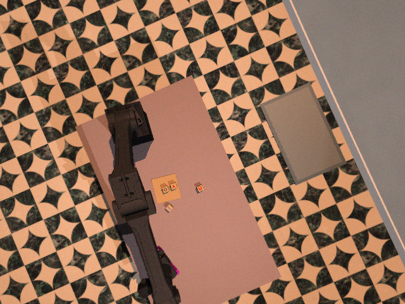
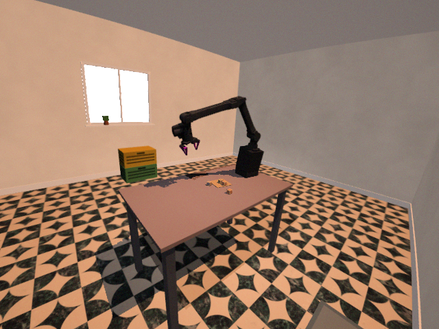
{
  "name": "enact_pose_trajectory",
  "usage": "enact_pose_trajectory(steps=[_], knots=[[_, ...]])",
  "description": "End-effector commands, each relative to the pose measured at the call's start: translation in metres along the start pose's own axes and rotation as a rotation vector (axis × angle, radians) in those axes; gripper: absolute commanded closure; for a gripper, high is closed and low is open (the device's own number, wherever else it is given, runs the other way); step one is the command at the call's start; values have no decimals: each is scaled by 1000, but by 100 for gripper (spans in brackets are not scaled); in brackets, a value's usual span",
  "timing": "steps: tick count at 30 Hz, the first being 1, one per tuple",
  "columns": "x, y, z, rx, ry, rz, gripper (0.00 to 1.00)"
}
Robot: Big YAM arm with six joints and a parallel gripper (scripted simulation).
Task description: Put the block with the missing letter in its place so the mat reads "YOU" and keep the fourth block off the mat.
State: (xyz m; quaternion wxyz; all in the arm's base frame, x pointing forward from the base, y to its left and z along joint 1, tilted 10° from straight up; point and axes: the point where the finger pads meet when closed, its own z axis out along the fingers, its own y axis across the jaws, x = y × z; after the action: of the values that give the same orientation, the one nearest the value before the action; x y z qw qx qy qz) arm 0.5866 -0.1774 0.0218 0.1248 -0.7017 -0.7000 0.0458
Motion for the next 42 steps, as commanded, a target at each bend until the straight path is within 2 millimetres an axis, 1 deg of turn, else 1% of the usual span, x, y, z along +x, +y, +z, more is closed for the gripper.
enact_pose_trajectory(steps=[1, 17, 18, 19, 21, 22, 24, 27, 28, 30, 31, 32, 34, 37, 40, 41, 42], knots=[[-1, 1, -7, -13, -4, 1, 0], [-1, 1, -7, -13, -4, 1, 0], [-3, 6, -23, -46, -17, 3, 0], [1, 5, -20, -43, -19, -3, 0], [11, 4, -25, -57, -36, -15, 0], [15, 5, -23, -60, -45, -19, 0], [27, 8, -15, -71, -74, -38, 0], [59, 13, 3, -102, -144, -95, 0], [59, 13, 3, -102, -144, -95, 0], [87, 15, 19, -132, -205, -145, 0], [87, 15, 19, -132, -205, -145, 0], [103, 15, 29, -151, -239, -173, 0], [103, 15, 29, -151, -239, -173, 0], [154, 6, 58, -222, -345, -261, 0], [201, -13, 86, -306, -444, -348, 0], [202, -13, 86, -306, -444, -348, 0], [216, -22, 94, -336, -474, -375, 0]])
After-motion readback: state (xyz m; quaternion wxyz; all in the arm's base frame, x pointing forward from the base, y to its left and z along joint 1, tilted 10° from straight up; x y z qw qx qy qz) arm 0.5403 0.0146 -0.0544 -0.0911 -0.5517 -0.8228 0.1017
